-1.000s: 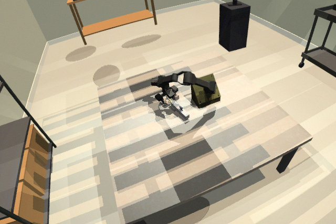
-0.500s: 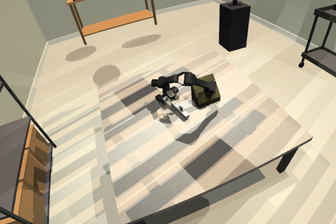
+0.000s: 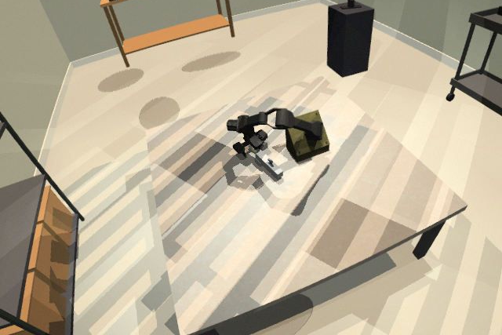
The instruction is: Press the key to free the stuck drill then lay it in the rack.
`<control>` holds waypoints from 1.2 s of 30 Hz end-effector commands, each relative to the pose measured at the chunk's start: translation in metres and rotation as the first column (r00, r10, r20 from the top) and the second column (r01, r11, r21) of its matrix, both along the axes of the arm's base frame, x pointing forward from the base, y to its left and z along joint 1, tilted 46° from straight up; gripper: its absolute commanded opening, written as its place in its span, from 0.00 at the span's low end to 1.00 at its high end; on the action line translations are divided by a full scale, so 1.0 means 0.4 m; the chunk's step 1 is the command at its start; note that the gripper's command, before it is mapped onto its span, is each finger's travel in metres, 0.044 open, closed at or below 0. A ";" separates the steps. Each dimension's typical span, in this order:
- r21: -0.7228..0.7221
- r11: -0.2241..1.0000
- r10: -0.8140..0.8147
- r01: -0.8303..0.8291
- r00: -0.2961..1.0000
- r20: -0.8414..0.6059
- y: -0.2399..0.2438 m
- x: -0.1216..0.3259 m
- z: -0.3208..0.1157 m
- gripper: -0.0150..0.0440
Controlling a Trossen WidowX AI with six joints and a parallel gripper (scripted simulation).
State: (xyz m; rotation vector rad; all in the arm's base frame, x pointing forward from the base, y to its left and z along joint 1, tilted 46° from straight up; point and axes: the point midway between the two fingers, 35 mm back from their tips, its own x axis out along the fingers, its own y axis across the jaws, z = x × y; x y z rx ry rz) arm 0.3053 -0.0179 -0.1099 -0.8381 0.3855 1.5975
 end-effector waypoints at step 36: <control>0.005 1.000 -0.004 0.004 1.000 -0.004 -0.004 -0.008 0.005 0.25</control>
